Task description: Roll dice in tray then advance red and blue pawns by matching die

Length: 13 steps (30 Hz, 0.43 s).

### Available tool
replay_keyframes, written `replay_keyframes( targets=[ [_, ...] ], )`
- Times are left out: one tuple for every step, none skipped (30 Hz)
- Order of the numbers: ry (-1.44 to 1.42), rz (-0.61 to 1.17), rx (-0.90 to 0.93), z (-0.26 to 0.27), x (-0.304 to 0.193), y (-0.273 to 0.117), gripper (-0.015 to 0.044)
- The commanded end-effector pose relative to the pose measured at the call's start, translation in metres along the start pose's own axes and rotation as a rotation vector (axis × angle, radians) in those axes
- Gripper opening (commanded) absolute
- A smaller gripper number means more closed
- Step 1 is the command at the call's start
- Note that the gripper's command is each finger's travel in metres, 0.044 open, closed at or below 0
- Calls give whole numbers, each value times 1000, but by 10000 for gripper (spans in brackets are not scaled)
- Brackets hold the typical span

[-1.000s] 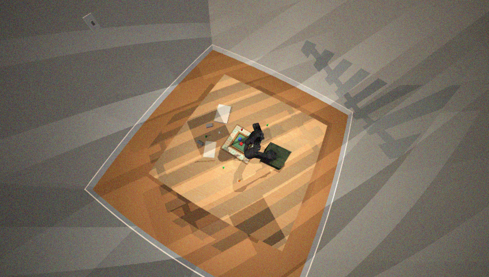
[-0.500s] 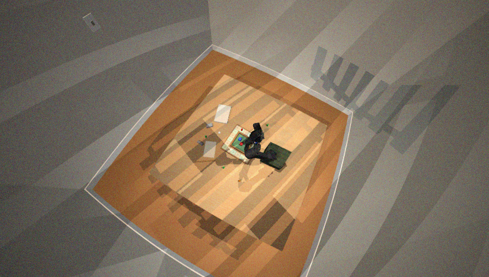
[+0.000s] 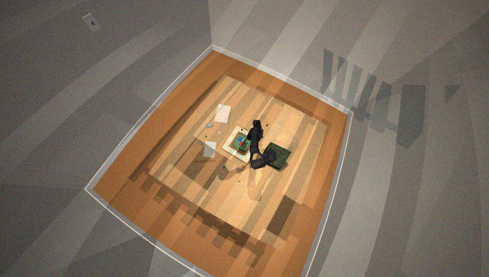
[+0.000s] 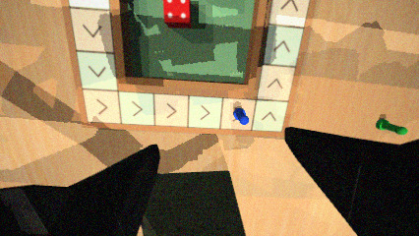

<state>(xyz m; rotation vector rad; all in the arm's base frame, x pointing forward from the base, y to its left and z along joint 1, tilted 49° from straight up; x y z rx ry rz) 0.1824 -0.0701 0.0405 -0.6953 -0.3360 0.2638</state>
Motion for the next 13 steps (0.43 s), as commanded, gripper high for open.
replay_keyframes(
  targets=[
    [140, 3, -5, 30, 10, -33, 440],
    [147, 3, -5, 32, 11, -35, 440],
    [147, 3, -5, 32, 11, -35, 440],
    [147, 3, -5, 32, 11, -35, 440],
    [95, -7, -12, 23, 10, -27, 440],
    [95, -7, -12, 23, 10, -27, 440],
    [95, -7, -12, 23, 10, -27, 440],
    [95, -7, -12, 23, 10, -27, 440],
    [95, -7, -12, 23, 10, -27, 440],
    [95, -7, -12, 23, 10, -27, 440],
    [95, -7, -12, 23, 10, -27, 440],
    [95, -7, -12, 23, 10, -27, 440],
    [95, -7, -12, 23, 10, -27, 440]
  ],
)
Point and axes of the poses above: the point midway between the two fingers, 35 mm back from their tips, its own y axis out along the fingers, its own z axis across the jaws, x = y × z, the point moved 8 cm from there along -y, back along the fingers, and after that the axes turned 10 degrees about -y, right-handed, at the moved point
